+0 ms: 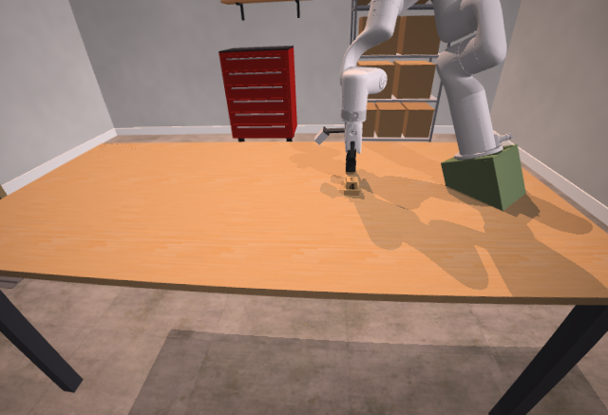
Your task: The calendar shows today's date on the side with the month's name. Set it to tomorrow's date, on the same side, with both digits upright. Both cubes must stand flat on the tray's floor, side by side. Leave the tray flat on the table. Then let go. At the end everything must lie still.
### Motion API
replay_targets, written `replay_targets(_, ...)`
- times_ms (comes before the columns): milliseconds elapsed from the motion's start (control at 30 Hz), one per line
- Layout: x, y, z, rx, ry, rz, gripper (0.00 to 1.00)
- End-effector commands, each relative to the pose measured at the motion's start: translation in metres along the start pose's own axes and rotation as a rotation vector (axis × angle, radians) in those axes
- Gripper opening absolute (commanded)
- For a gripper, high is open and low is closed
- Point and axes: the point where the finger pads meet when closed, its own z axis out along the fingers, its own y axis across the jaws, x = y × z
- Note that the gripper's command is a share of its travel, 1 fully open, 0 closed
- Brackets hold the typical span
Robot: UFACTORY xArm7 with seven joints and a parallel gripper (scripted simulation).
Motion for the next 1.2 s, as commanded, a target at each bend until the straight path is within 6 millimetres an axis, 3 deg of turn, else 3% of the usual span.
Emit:
replay_targets(0,0.0010,-0.0004,-0.0005,0.001,0.002,0.000,0.29)
replay_targets(1000,0.0010,-0.0004,-0.0005,0.001,0.002,0.000,0.29)
replay_targets(1167,0.0010,-0.0004,-0.0005,0.001,0.002,0.000,0.37)
